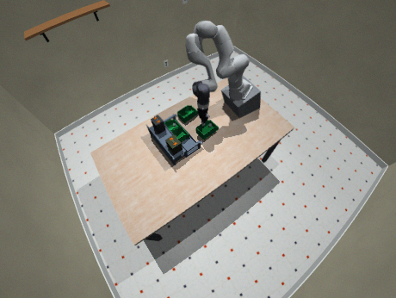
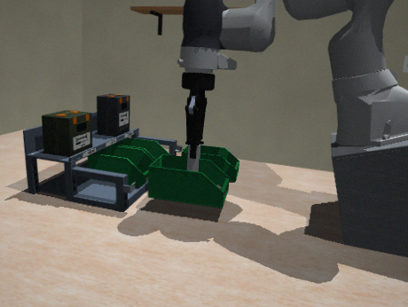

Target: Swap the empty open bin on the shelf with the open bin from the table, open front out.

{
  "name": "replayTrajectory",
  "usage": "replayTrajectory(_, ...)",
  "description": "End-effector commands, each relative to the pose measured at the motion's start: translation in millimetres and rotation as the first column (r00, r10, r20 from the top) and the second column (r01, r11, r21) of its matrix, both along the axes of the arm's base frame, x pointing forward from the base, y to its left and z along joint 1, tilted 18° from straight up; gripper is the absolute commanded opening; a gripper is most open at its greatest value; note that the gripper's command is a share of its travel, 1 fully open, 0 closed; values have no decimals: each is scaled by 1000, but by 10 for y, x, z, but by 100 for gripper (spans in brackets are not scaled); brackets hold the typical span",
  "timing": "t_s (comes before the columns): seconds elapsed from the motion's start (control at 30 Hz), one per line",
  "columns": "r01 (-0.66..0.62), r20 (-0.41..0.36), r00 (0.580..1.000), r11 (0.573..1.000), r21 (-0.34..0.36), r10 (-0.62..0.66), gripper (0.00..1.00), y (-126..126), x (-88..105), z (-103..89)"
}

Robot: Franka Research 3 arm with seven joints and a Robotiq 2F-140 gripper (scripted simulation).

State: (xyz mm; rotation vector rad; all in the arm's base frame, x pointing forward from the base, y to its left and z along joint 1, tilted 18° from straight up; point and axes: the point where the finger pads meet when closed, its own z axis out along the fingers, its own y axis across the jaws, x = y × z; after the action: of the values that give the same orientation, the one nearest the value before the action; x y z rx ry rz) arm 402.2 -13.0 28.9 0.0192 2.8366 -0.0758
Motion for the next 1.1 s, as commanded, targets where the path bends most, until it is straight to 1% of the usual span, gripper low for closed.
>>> replayTrajectory(0.0, 18, 2, 1000, 1000, 5, -18, 0, -4, 19, 7)
replayTrajectory(1.07, 18, 2, 1000, 1000, 5, -18, 0, -17, -11, -12)
